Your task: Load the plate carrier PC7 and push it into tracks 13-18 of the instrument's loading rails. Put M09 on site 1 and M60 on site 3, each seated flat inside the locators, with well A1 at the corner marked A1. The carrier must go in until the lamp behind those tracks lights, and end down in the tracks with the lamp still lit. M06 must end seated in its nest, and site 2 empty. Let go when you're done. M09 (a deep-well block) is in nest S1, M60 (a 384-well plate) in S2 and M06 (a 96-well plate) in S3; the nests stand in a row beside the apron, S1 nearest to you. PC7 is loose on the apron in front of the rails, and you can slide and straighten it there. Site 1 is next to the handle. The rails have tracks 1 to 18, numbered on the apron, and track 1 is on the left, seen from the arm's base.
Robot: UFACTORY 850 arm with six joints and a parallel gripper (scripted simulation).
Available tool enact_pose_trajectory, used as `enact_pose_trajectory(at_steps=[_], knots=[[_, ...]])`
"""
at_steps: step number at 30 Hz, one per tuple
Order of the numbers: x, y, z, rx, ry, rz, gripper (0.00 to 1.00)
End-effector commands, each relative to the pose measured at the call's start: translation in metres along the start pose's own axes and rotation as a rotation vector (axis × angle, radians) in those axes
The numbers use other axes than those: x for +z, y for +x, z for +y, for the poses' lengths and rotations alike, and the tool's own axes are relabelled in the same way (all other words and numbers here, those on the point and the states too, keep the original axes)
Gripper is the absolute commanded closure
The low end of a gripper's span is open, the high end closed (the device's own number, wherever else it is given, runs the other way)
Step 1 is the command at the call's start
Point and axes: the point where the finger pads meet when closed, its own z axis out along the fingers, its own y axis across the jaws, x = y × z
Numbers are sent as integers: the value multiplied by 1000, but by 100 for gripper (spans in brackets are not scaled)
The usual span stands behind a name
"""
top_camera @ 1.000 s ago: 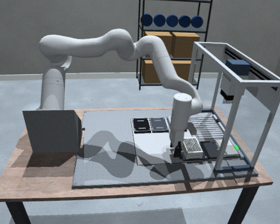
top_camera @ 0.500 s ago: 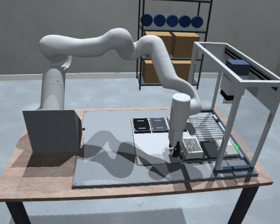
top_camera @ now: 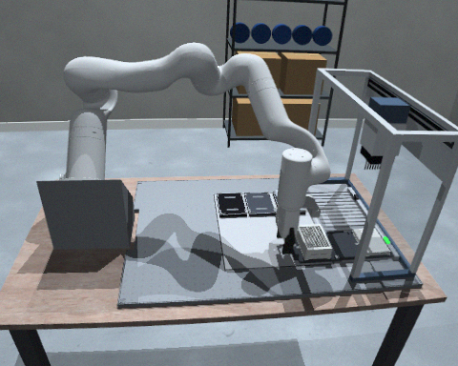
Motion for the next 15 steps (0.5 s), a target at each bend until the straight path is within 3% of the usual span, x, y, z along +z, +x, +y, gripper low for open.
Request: enact_pose_trajectory(at_steps=[1, 15], knots=[[-5, 1, 0, 0, 0, 1, 18], [-27, 1, 0, 0, 0, 1, 18]])
